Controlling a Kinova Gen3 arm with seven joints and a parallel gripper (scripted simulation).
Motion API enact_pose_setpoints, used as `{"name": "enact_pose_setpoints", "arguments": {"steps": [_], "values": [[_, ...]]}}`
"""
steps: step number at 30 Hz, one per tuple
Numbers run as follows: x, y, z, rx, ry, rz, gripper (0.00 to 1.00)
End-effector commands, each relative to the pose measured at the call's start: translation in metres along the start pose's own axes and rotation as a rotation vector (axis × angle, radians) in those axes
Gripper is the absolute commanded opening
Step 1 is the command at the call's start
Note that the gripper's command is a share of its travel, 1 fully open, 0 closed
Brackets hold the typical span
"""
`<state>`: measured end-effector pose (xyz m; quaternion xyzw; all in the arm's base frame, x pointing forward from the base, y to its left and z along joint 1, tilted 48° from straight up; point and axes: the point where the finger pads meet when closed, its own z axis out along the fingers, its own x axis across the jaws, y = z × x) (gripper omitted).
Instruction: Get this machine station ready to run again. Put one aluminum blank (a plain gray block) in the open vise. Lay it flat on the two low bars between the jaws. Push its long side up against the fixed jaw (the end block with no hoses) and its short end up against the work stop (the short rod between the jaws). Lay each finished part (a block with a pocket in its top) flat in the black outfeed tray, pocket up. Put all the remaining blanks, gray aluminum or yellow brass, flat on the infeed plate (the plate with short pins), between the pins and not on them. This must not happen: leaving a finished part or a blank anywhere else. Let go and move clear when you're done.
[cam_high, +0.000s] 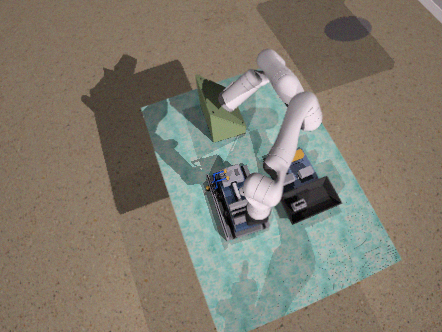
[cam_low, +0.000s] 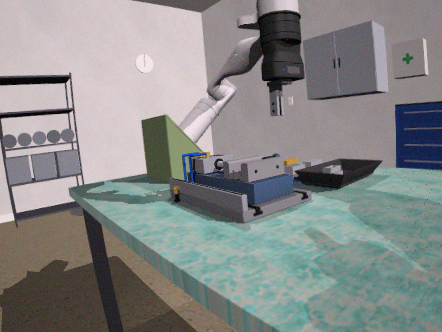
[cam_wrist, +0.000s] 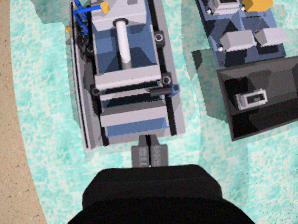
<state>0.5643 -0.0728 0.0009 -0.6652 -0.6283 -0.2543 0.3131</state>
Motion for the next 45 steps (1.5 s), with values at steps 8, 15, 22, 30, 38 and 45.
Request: {"name": "enact_pose_setpoints", "arguments": {"steps": [8,15,22,30,38,45], "values": [[0.03,-0.045,-0.012,0.005,-0.057,0.315,0.0],[0.052,-0.082,-0.016,-0.001,-0.076,0.525,0.0],[0.091,-0.141,-0.018,-0.018,-0.075,0.829,0.0],[0.125,-0.189,-0.014,-0.027,-0.051,1.045,0.0],[0.164,-0.241,-0.003,-0.022,-0.005,1.272,0.0],[0.178,-0.258,0.002,-0.015,0.014,1.35,0.0]]}}
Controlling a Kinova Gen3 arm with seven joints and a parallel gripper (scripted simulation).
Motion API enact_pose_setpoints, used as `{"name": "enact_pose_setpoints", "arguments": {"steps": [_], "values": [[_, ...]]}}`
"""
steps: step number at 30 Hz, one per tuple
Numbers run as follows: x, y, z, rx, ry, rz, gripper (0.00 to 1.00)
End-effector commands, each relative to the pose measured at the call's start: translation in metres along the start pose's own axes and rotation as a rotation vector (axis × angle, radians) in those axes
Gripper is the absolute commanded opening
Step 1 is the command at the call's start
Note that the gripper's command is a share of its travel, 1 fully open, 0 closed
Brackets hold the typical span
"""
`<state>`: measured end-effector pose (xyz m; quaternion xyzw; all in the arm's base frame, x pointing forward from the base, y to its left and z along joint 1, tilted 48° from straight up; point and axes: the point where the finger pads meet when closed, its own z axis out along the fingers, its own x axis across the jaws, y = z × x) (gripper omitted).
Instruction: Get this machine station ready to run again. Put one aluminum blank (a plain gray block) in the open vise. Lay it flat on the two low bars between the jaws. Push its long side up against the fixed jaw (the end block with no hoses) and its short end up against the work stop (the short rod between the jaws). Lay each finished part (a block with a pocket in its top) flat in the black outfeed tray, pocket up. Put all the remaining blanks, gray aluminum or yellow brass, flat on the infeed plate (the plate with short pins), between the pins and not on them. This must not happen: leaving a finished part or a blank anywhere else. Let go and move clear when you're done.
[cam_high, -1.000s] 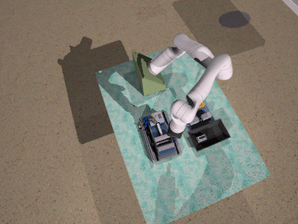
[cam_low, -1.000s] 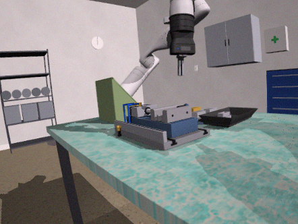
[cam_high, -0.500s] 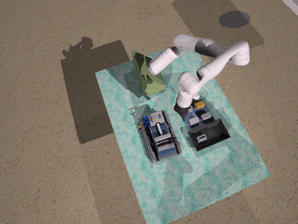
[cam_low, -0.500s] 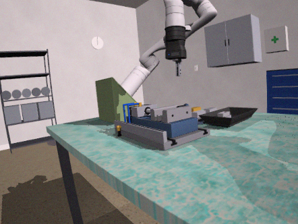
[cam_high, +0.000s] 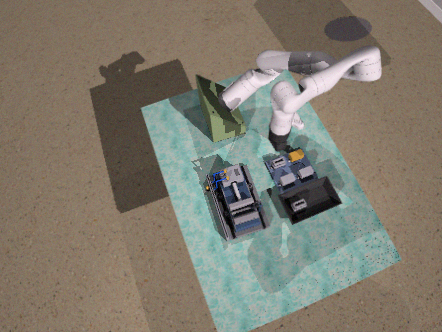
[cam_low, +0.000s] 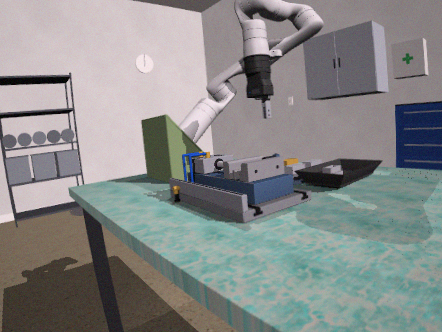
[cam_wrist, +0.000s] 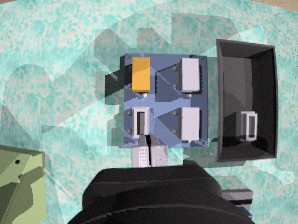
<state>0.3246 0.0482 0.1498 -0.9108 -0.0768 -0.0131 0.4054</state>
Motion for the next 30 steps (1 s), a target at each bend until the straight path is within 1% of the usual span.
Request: {"name": "enact_pose_setpoints", "arguments": {"steps": [1,5,10,11,30], "values": [[-0.0039,-0.0093,0.0009,-0.004,0.003,0.021,0.0],[-0.0078,-0.0146,0.0023,0.001,0.006,0.042,0.0],[-0.0085,-0.0156,0.0026,0.002,0.007,0.046,0.0],[-0.0085,-0.0156,0.0026,0.002,0.007,0.046,1.0],[-0.0083,-0.0154,0.0024,0.002,0.007,0.046,1.0]]}}
